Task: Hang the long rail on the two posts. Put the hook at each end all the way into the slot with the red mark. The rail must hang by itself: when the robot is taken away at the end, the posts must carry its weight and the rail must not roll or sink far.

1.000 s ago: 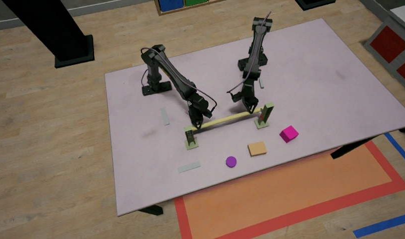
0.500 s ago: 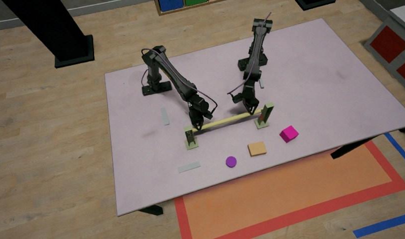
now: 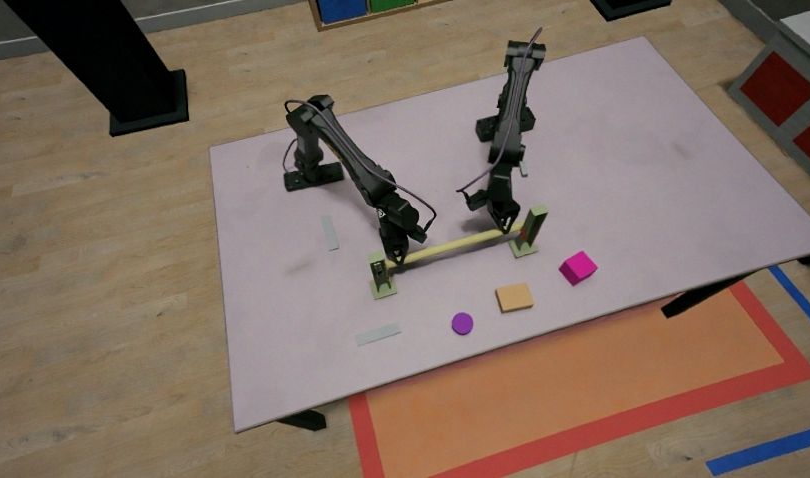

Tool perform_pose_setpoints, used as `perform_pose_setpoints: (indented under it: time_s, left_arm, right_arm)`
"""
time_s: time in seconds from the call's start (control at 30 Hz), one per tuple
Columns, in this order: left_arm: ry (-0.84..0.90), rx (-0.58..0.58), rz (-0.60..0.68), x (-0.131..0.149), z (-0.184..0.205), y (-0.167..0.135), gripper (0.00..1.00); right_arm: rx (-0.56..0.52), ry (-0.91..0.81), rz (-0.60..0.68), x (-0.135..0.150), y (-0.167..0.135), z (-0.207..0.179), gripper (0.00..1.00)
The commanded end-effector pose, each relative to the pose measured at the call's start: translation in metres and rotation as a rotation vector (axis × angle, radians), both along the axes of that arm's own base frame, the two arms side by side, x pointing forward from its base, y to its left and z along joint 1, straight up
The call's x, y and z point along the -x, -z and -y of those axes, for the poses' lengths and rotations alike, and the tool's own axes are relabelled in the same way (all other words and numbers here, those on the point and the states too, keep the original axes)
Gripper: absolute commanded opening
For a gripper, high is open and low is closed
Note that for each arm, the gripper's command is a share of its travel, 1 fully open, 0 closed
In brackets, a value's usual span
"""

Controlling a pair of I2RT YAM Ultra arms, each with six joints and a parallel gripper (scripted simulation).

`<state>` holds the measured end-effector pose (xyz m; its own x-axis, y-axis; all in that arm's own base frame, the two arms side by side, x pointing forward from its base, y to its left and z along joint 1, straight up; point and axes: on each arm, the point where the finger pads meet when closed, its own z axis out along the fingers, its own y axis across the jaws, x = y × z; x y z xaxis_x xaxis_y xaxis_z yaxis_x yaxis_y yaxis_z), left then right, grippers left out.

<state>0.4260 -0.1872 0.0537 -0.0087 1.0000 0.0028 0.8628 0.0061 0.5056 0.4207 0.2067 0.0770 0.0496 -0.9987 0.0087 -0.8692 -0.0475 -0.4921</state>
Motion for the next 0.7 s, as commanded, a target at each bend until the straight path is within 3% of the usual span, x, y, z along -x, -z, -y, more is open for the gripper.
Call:
perform_pose_setpoints:
  time_s: [0.0,0.67]
  left_arm:
    - [-0.002,0.010,0.055,-0.019,0.001,-0.018,0.19]
    - [-0.001,0.010,0.054,-0.017,0.002,-0.008,0.19]
  right_arm:
    - [-0.025,0.001,0.079,-0.024,-0.031,-0.002,0.19]
    - [-0.025,0.002,0.078,-0.022,-0.021,-0.002,0.19]
